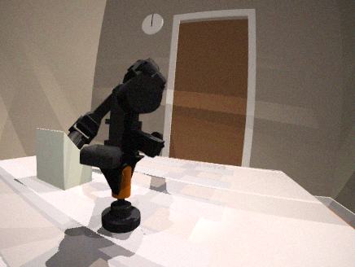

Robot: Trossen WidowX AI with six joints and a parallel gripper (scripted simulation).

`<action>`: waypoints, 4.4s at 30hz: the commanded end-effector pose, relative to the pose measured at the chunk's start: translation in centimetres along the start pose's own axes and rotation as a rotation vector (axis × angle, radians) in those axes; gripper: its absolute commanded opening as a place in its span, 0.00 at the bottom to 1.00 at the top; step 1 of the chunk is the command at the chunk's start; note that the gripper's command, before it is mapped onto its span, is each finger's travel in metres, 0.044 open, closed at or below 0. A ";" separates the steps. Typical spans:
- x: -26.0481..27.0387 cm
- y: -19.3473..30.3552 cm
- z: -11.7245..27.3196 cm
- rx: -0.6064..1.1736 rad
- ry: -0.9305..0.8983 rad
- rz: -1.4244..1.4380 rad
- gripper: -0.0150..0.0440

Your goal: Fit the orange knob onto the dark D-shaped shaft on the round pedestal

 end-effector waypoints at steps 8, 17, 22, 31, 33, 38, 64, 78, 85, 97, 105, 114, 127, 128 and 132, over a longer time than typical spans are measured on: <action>-0.3 -0.2 -0.3 -0.003 0.002 0.017 0.25; -0.1 -0.1 -0.4 -0.002 0.002 0.016 0.25; 0.0 0.0 -0.4 -0.002 0.002 0.016 0.25; 0.1 0.1 -0.5 -0.002 0.002 0.031 0.25; 0.1 0.1 -0.5 -0.002 0.002 0.031 0.25; 0.1 0.1 -0.5 -0.002 0.002 0.031 0.25; 0.1 0.1 -0.3 -0.002 0.002 0.024 0.25; 0.1 0.0 0.0 -0.002 0.002 0.069 0.25; -0.2 -0.2 -0.2 -0.002 0.002 0.069 0.25; -0.3 -0.3 -0.4 -0.003 0.002 0.069 0.25; -0.2 -0.2 0.1 -0.002 0.002 0.069 0.25; 0.1 0.0 0.0 -0.002 0.002 0.121 0.25; 0.1 0.1 -0.4 -0.002 0.002 0.121 0.25; 0.1 0.0 -0.4 -0.002 0.002 0.121 0.25; 0.0 0.0 -0.4 -0.002 0.002 0.121 0.25</action>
Point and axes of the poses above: the point midway between the two fingers, 35 mm back from their tips, its own z axis back along the fingers, its own x axis across the jaws, y = z × x, the point moved 1 cm from there along z, back along the fingers, and after that the axes turned 4 degrees about z, right-handed, at the moved point
